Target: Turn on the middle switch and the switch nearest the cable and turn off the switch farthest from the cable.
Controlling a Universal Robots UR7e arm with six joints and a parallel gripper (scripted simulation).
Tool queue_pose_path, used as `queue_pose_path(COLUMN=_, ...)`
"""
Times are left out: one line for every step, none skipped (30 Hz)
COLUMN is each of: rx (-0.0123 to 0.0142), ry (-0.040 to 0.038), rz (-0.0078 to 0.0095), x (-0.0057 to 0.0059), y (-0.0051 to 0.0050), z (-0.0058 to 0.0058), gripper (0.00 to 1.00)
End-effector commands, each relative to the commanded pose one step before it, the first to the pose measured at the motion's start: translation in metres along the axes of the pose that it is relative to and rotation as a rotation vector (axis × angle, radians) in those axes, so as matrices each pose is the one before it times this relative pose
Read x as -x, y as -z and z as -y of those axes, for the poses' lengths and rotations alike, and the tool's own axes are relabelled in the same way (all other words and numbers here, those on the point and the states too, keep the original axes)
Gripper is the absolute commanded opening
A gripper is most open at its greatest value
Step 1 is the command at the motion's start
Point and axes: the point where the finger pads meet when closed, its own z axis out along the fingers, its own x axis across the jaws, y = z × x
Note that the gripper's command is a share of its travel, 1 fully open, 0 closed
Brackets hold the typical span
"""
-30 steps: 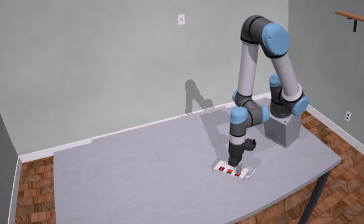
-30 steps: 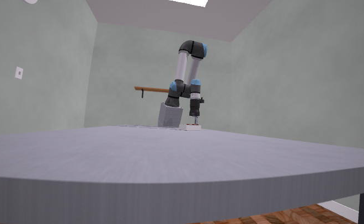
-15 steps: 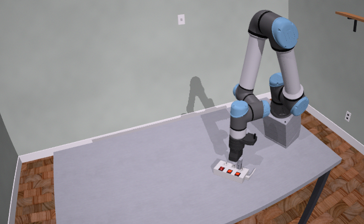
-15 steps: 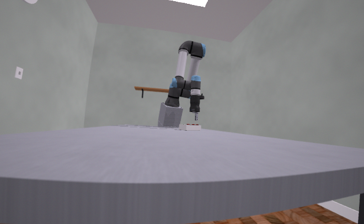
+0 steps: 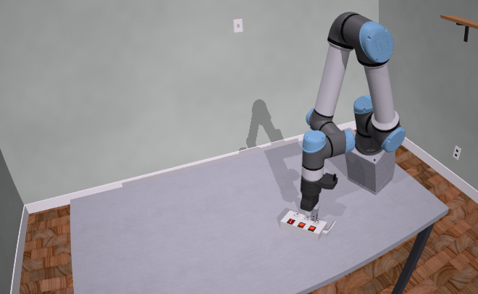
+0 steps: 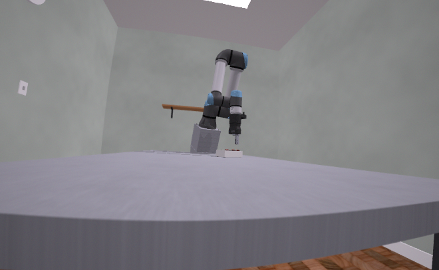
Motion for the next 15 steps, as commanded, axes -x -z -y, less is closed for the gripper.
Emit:
queue_pose_path(rx=0.00053, ry=0.00015, rz=-0.00092, x=-0.00031, y=0.00026, z=-0.00015, gripper=0.00)
queue_pose_path(rx=0.00000, ry=0.00000, rz=0.00000, x=0.00000, y=0.00000, z=0.00000, gripper=0.00)
queue_pose_path(rx=0.00000, ry=0.00000, rz=0.00000, x=0.00000, y=0.00000, z=0.00000, gripper=0.00)
queue_pose_path(rx=0.00000, ry=0.00000, rz=0.00000, x=0.00000, y=0.00000, z=0.00000, gripper=0.00)
queue_pose_path(rx=0.00000, ry=0.00000, rz=0.00000, x=0.00000, y=0.00001, z=0.00000, gripper=1.00)
queue_pose_path(rx=0.00000, ry=0.00000, rz=0.00000, x=0.00000, y=0.00005, z=0.00000, gripper=1.00)
queue_pose_path(rx=0.00000, ry=0.00000, rz=0.00000, x=0.00000, y=0.00013, z=0.00000, gripper=1.00)
queue_pose_path(rx=0.00000, ry=0.00000, rz=0.00000, x=0.00000, y=0.00025, z=0.00000, gripper=1.00)
queue_pose_path(rx=0.00000, ry=0.00000, rz=0.00000, x=0.00000, y=0.00000, z=0.00000, gripper=1.00)
queue_pose_path(rx=0.00000, ry=0.00000, rz=0.00000, x=0.00000, y=0.00000, z=0.00000, gripper=1.00)
queue_pose_path(rx=0.00000, ry=0.00000, rz=0.00000, x=0.00000, y=0.00039, z=0.00000, gripper=1.00)
queue_pose_path(rx=0.00000, ry=0.00000, rz=0.00000, x=0.00000, y=0.00056, z=0.00000, gripper=1.00)
queue_pose_path(rx=0.00000, ry=0.00000, rz=0.00000, x=0.00000, y=0.00075, z=0.00000, gripper=1.00)
queue_pose_path(rx=0.00000, ry=0.00000, rz=0.00000, x=0.00000, y=0.00095, z=0.00000, gripper=1.00)
queue_pose_path(rx=0.00000, ry=0.00000, rz=0.00000, x=0.00000, y=0.00116, z=0.00000, gripper=1.00)
